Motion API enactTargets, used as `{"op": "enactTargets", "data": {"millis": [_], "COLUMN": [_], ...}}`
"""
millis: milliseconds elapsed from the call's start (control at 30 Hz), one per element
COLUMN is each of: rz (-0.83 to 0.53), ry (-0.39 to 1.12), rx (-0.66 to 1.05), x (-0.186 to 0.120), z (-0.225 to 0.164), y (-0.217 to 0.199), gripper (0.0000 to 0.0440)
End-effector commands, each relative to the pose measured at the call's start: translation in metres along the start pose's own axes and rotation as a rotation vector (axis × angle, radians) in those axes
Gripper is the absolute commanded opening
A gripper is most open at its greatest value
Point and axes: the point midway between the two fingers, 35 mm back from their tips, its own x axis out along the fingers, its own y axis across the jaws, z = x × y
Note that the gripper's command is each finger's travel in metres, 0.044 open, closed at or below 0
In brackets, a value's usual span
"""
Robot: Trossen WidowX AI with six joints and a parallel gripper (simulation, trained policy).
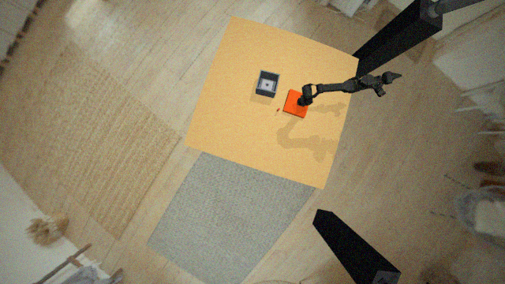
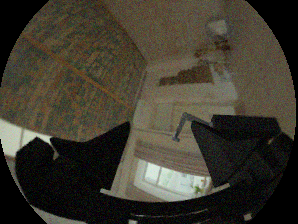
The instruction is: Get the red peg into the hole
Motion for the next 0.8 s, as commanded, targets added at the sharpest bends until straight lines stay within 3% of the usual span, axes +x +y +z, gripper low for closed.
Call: {"op": "enactTargets", "data": {"millis": [0,33,300,767], "rz": [-0.004,-0.011,-0.062,-0.083], "ry": [-0.005,-0.006,0.084,0.294], "rx": [0.005,0.013,0.126,0.276], "x": [0.001,0.002,0.003,-0.024], "z": [-0.001,-0.003,-0.052,-0.144], "y": [-0.001,-0.003,-0.008,0.029], "gripper": [0.0425,0.0440,0.0440,0.0440]}}
